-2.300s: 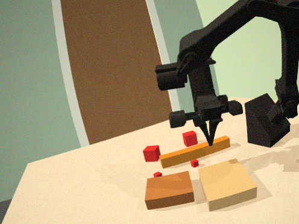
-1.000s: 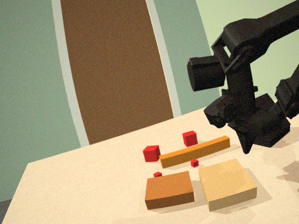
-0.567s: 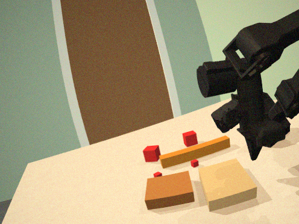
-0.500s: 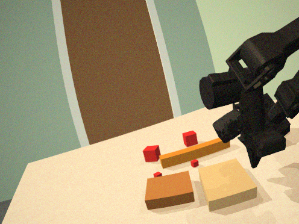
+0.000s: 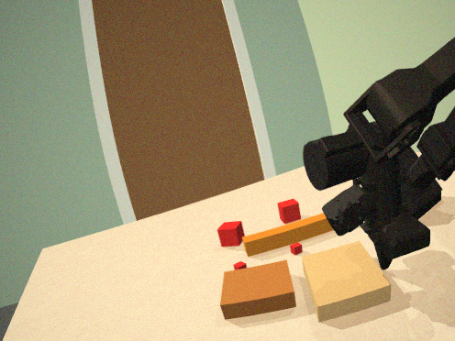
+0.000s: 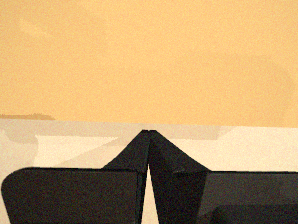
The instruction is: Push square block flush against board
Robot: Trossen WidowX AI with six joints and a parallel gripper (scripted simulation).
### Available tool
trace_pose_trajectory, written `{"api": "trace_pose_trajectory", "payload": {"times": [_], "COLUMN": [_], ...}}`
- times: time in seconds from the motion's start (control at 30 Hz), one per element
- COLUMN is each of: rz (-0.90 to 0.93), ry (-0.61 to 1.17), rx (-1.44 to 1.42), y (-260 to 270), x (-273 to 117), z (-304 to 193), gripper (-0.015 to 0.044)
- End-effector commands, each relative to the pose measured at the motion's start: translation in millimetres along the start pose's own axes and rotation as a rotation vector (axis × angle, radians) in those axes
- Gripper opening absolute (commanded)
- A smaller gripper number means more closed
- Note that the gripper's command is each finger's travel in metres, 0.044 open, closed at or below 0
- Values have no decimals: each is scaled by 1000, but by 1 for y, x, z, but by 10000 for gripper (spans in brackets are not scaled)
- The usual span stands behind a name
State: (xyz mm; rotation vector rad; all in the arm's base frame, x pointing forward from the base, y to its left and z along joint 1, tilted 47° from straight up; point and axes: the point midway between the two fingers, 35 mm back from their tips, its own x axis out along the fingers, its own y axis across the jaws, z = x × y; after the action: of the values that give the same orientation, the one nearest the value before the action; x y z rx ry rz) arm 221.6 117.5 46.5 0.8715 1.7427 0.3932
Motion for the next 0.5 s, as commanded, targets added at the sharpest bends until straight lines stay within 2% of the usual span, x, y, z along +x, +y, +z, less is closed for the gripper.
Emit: {"api": "trace_pose_trajectory", "payload": {"times": [0.0, 0.47], "rz": [5, 4], "ry": [-3, -4], "rx": [-4, -4], "y": [2, 1], "x": [0, 0], "z": [7, 20], "gripper": [0, 0]}}
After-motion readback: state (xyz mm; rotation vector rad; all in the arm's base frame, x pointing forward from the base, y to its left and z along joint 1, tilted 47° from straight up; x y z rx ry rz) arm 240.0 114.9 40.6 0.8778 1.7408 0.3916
